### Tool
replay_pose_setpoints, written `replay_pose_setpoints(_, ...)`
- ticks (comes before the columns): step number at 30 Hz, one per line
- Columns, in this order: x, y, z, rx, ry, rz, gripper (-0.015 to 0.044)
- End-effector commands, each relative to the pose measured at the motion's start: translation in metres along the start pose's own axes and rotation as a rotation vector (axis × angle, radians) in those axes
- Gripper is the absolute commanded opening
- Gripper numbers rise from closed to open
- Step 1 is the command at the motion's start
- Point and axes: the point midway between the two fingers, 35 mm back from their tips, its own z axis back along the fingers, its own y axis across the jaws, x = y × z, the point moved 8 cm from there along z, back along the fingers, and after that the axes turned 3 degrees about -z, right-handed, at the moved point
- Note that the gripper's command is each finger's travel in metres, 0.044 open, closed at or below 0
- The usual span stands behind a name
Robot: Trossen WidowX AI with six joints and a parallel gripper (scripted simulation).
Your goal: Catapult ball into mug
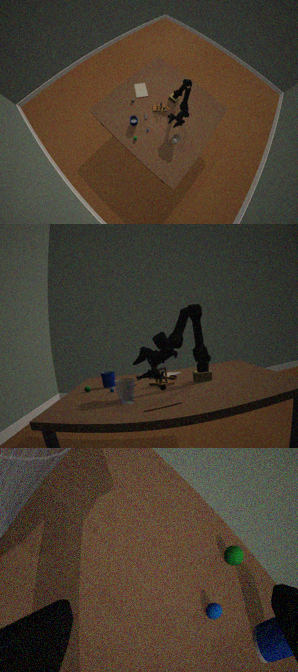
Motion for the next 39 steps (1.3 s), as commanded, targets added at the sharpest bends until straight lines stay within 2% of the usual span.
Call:
replay_pose_setpoints(1,-0.002,-0.012,-0.008,0.004,0.042,-0.044,0.044)
replay_pose_setpoints(19,-0.041,-0.079,-0.044,0.043,0.358,-0.311,0.044)
replay_pose_setpoints(39,-0.094,-0.152,-0.046,0.026,0.694,-0.681,0.044)
